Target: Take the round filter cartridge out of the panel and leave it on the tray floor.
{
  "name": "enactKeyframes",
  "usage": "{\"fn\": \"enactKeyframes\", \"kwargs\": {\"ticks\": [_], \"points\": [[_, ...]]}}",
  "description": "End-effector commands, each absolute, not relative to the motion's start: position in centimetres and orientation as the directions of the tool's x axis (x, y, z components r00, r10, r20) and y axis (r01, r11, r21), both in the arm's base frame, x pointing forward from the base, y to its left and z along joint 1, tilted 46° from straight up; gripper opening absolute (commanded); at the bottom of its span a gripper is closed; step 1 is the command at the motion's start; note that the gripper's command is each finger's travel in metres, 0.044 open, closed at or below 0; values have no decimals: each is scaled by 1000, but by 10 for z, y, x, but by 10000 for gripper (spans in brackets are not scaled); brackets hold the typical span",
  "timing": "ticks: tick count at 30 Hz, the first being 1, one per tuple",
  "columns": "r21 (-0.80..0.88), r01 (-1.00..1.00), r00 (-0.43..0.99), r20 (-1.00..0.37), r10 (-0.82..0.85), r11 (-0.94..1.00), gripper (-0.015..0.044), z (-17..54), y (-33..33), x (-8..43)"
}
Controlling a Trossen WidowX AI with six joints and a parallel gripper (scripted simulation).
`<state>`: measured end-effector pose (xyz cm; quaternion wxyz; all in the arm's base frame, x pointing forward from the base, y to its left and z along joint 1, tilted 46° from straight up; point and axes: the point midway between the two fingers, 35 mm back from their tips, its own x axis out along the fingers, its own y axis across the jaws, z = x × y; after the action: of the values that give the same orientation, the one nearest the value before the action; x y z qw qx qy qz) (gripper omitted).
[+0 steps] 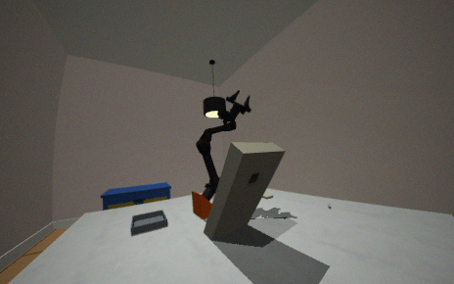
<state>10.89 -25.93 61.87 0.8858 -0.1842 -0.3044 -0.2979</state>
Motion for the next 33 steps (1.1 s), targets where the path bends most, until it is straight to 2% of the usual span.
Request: {"fn": "enactKeyframes", "kwargs": {"ticks": [1, 5, 11, 16, 21, 28, 33], "points": [[-145, 642, 634, 652, -416, 753, 374, 619, -259, 108], [-138, 692, 566, 714, -413, 709, 269, 636, -240, 83], [-141, 788, 400, 858, -324, 600, 112, 673, -170, 34], [-184, 831, 316, 933, -174, 524, 112, 691, -97, 19], [-277, 845, 306, 952, 11, 458, 112, 694, -21, 32], [-439, 811, 386, 898, 210, 386, 112, 678, 53, 79], [-593, 736, 499, 801, 330, 327, 112, 650, 93, 133]]}}
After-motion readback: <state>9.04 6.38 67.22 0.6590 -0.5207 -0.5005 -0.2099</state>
